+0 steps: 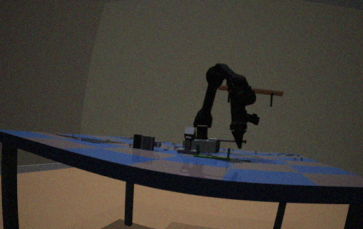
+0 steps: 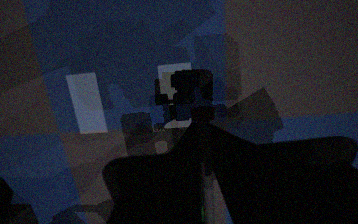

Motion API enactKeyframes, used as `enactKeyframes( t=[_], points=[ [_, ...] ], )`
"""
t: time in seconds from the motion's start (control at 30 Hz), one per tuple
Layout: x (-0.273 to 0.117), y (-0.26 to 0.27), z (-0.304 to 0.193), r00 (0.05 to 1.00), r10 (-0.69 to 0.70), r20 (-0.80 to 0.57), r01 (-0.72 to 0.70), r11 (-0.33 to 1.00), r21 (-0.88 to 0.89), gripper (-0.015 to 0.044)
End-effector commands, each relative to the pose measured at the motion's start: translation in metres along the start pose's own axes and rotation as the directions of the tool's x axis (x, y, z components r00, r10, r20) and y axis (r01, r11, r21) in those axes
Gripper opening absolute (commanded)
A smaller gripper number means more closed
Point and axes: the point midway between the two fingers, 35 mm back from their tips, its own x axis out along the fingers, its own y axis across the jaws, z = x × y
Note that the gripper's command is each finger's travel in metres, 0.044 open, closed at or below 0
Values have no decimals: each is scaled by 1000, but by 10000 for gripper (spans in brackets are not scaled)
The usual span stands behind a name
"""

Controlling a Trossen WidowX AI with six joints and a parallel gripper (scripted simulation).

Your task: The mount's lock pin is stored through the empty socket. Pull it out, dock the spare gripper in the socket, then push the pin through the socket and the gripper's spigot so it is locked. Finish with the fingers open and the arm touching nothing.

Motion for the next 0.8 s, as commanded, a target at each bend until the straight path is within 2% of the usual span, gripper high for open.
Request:
enactKeyframes(
  t=[0.0, 0.77],
  points=[
    [7, 1, -2, 1000, 2, -1, -2, 1000, -4, 0],
    [26, 0, -5, 1000, -3, 1, 3, 1000, -5, 0]
  ],
)
